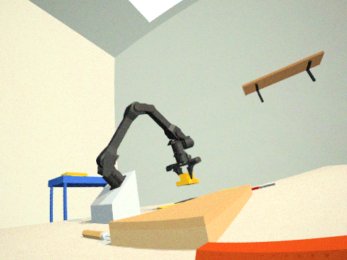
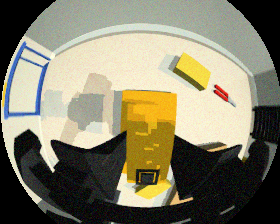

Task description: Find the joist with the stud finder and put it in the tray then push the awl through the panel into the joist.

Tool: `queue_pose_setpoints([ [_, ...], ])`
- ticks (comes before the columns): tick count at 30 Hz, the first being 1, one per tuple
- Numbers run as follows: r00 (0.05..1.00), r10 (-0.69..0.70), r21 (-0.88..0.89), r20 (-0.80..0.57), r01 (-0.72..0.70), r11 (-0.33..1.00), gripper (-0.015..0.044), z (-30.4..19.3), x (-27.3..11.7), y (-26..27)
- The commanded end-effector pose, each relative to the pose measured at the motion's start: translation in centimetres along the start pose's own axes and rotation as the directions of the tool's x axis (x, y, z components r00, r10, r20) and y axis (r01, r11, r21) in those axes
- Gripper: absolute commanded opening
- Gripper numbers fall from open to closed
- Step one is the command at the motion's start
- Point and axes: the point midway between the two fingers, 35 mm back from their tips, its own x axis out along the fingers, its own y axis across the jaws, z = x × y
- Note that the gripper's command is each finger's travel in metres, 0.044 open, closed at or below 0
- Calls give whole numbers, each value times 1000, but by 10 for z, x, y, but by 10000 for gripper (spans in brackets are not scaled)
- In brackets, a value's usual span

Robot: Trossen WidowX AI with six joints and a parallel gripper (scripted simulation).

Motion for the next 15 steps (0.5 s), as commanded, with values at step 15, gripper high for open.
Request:
queue_pose_setpoints([
  [15, 1000, 1, -3, 8, -1, 1000, 0, -6, 38, -3],
])
